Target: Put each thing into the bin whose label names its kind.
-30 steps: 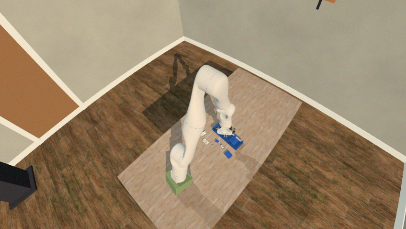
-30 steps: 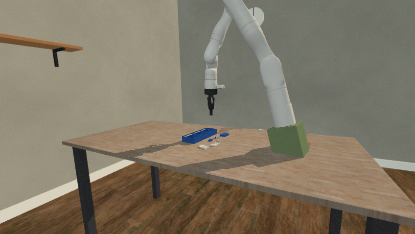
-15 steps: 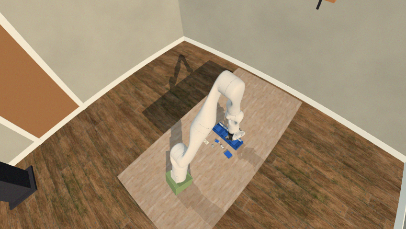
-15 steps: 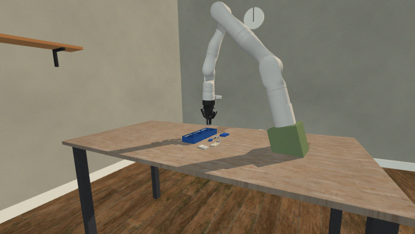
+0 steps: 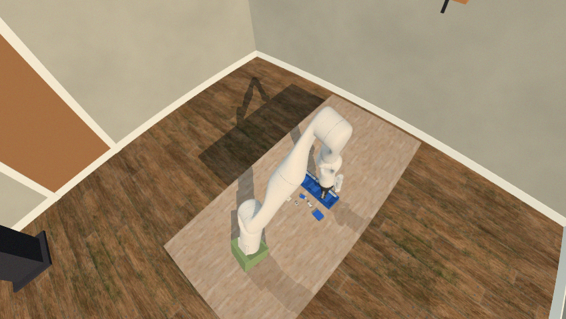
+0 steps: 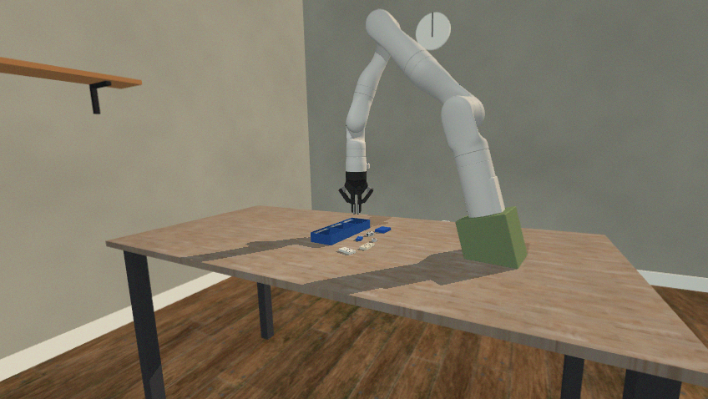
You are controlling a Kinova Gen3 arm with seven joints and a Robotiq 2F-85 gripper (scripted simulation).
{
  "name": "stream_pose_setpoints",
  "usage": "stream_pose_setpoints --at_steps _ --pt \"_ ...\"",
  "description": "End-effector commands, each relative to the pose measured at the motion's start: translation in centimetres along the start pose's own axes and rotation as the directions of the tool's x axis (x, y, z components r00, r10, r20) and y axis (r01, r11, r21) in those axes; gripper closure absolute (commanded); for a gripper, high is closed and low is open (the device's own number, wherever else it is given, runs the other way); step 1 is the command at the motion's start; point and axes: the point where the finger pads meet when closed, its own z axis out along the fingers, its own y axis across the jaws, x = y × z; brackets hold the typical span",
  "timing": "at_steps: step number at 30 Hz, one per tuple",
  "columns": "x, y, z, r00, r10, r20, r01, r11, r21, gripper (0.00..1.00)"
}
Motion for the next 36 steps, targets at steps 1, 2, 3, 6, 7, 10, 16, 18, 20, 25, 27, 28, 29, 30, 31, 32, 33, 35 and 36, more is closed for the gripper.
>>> stream_pose_setpoints --at_steps 1,2,3,6,7,10,16,18,20,25,27,28,29,30,31,32,33,35,36 --pt "0.89 0.54 0.15 0.989 -0.145 0.038 0.146 0.989 -0.017 0.91" --pt "0.89 0.54 0.15 0.98 -0.195 0.039 0.195 0.981 -0.015 0.91" --pt "0.89 0.54 0.15 0.969 -0.243 0.039 0.244 0.97 -0.013 0.91" --pt "0.91 0.54 0.15 0.921 -0.387 0.04 0.387 0.922 -0.007 0.91" --pt "0.91 0.54 0.15 0.901 -0.432 0.041 0.432 0.902 -0.005 0.91" --pt "0.9 0.55 0.14 0.827 -0.561 0.041 0.561 0.827 0.001 0.91" --pt "0.91 0.55 0.15 0.699 -0.714 0.04 0.714 0.7 0.009 0.91" --pt "0.91 0.55 0.14 0.624 -0.78 0.039 0.781 0.625 0.013 0.91" --pt "1.0 0.53 0.15 0.538 -0.842 0.035 0.842 0.539 0.015 0.91" --pt "0.92 0.55 0.14 0.448 -0.893 0.035 0.893 0.449 0.021 0.91" --pt "0.92 0.55 0.14 0.448 -0.893 0.035 0.893 0.449 0.021 0.91" --pt "0.92 0.55 0.14 0.448 -0.893 0.035 0.893 0.449 0.021 0.91" --pt "0.91 0.55 0.14 0.448 -0.893 0.035 0.893 0.449 0.021 0.91" --pt "0.96 0.59 0.15 0.449 -0.893 0.036 0.893 0.449 0.02 0.91" --pt "0.96 0.59 0.15 0.449 -0.893 0.036 0.893 0.449 0.02 0.91" --pt "0.96 0.59 0.15 0.449 -0.893 0.036 0.893 0.449 0.02 0.91" --pt "1.0 0.58 0.16 0.45 -0.893 0.035 0.893 0.45 0.02 0.91" --pt "0.98 0.26 0.74 0.451 -0.892 0.025 0.892 0.452 0.022 0.91" --pt "0.95 0.29 1.02 0.451 -0.892 0.025 0.892 0.452 0.022 0.91"
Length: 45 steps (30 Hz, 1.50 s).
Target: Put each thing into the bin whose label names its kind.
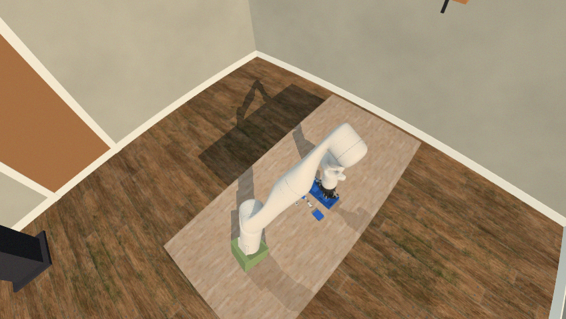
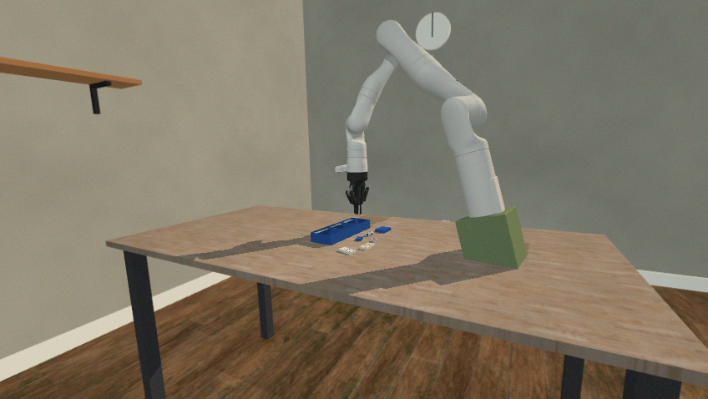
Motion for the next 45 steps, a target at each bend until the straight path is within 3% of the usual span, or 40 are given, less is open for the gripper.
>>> stream_pose_setpoints --at_steps 1,16,45 --pt "0.3 -0.1 0.9 1.0 0.003 -0.005 -0.003 1.0 0.004 0.91" --pt "0.3 -0.1 4.4 1.0 0.003 -0.005 -0.003 1.0 0.004 0.91" --pt "0.1 -0.1 4.3 1.0 0.0 0.0 0.0 1.0 0.002 0.91"
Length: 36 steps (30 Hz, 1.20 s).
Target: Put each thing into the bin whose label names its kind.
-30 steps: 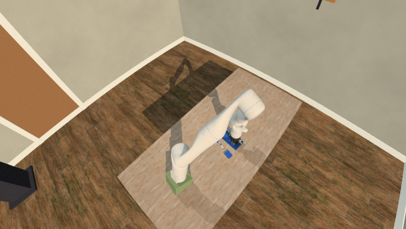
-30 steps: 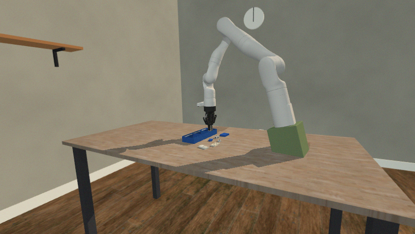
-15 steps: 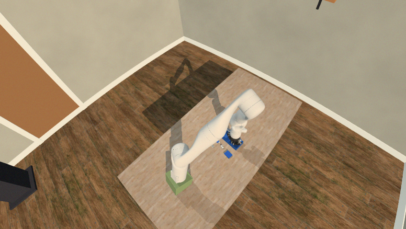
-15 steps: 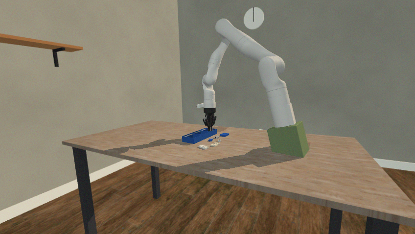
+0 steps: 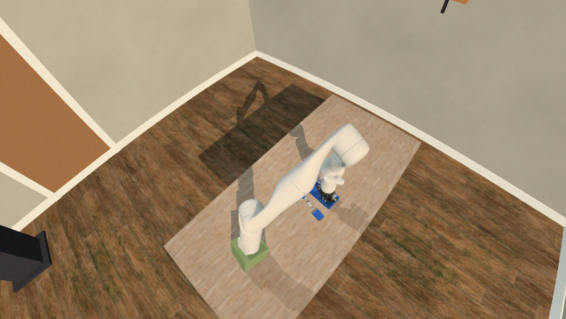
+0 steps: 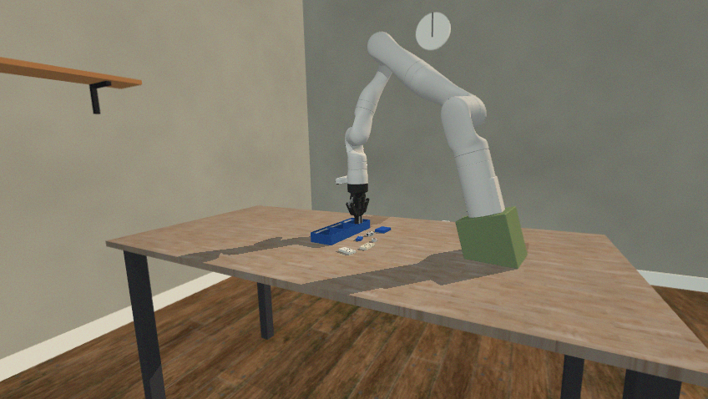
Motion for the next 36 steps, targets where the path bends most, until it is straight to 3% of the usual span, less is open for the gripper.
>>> stream_pose_setpoints --at_steps 1,24,36 --pt "0.1 -0.1 0.0 1.0 -0.001 -0.003 0.001 1.0 0.001 0.91" --pt "0.1 -0.1 0.0 1.0 -0.001 -0.003 0.001 1.0 0.001 0.91" --pt "-0.1 0.0 -1.4 1.0 -0.004 0.002 0.004 1.0 -0.001 0.91"
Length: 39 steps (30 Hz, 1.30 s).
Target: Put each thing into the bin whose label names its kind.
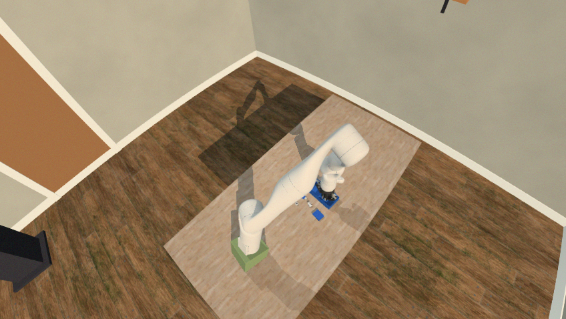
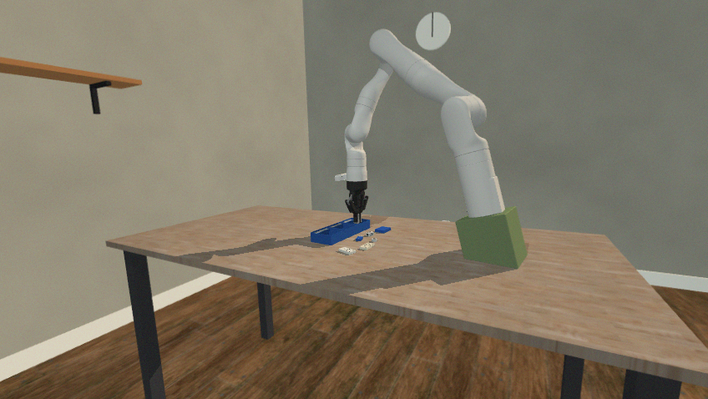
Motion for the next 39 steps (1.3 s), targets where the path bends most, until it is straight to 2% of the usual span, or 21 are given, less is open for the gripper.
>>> stream_pose_setpoints --at_steps 1,13,19,27,32,34,39 --pt "-0.2 0.4 -0.5 1.0 0.001 0.003 -0.001 1.0 -0.007 0.91" --pt "-0.2 0.4 -2.1 1.0 0.001 0.004 -0.001 1.0 -0.006 0.91" --pt "-0.1 0.4 -3.6 1.0 0.001 0.002 -0.001 1.0 -0.006 0.91" --pt "-0.1 0.5 -3.6 1.0 0.003 0.001 -0.003 1.0 -0.007 0.91" --pt "-0.1 -2.0 -3.5 1.0 0.004 -0.001 -0.004 1.0 -0.01 0.91" --pt "-0.1 -2.0 -3.5 1.0 0.004 -0.001 -0.004 1.0 -0.01 0.91" --pt "-0.2 -4.4 -3.5 1.0 0.004 0.002 -0.004 1.0 -0.014 0.91"
